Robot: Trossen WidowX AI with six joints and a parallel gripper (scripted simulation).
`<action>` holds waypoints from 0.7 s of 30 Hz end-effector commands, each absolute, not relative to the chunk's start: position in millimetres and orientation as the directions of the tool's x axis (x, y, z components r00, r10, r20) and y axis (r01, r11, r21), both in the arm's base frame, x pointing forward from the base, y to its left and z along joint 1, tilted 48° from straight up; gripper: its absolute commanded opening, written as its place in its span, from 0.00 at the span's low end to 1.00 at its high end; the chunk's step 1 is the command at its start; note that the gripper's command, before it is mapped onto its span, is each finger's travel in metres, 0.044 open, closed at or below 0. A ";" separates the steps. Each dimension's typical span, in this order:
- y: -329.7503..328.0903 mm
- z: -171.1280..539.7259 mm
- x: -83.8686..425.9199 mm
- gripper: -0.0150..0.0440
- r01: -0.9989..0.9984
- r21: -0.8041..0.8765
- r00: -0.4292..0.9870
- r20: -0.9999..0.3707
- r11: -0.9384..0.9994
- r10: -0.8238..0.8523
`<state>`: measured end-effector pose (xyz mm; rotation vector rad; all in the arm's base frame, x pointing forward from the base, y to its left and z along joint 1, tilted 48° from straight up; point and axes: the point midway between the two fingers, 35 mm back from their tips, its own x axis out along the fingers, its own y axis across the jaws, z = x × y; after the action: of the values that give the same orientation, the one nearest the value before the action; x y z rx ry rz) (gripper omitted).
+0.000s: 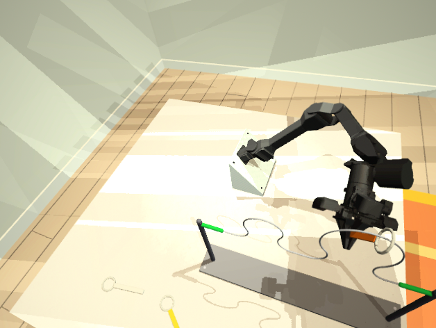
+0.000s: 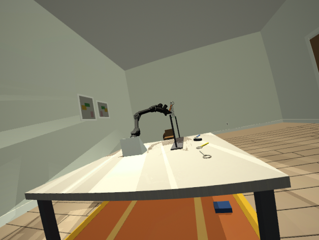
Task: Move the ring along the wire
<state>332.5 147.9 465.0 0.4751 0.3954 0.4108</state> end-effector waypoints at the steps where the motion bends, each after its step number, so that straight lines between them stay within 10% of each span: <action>1: 148.5 468.3 329.3 0.00 -0.284 0.561 0.843 -0.240 0.777 0.482; 21: 155.9 474.1 327.8 0.00 -0.264 0.745 0.829 -0.151 0.613 0.539</action>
<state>331.2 155.7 470.6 0.7355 0.3902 0.4623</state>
